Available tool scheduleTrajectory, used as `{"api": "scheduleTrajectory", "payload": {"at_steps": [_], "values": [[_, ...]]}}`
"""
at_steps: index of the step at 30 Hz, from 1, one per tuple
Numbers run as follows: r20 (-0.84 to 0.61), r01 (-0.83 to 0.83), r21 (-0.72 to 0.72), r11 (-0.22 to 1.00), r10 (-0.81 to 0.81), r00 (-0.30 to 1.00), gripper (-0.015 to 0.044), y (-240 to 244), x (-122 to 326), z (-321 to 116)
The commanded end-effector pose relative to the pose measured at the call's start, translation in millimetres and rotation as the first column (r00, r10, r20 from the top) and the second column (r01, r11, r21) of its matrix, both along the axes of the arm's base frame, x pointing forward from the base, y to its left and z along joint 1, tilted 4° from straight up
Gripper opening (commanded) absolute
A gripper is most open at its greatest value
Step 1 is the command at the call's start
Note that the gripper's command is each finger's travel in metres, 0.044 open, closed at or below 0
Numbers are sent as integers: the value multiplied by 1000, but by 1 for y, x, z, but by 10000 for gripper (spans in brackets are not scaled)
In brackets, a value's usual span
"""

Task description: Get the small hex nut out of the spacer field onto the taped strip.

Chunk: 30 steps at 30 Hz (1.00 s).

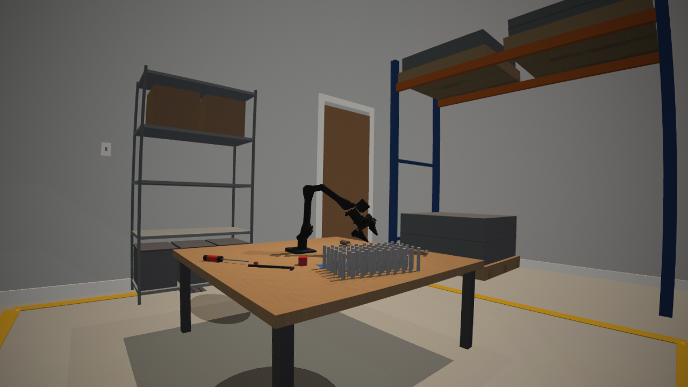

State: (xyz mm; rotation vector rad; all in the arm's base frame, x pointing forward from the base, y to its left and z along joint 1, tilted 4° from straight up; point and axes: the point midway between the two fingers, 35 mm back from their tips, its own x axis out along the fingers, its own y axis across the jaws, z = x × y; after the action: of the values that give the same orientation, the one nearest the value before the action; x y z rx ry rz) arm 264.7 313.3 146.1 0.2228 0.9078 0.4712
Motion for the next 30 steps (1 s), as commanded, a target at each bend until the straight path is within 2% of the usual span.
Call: {"api": "scheduleTrajectory", "payload": {"at_steps": [1,10,14,19,22,30], "values": [[-183,-20,-5,1000,19,983,440,44,-59,-10],[-473,-17,-156,988,-60,879,440,90,-215,-28],[-524,-2,-266,964,-143,839,440,87,-287,-33],[-514,37,-405,914,-260,817,440,63,-371,-37],[-506,45,-425,904,-278,817,440,58,-383,-37],[-505,45,-425,904,-279,817,440,54,-380,-37]]}}
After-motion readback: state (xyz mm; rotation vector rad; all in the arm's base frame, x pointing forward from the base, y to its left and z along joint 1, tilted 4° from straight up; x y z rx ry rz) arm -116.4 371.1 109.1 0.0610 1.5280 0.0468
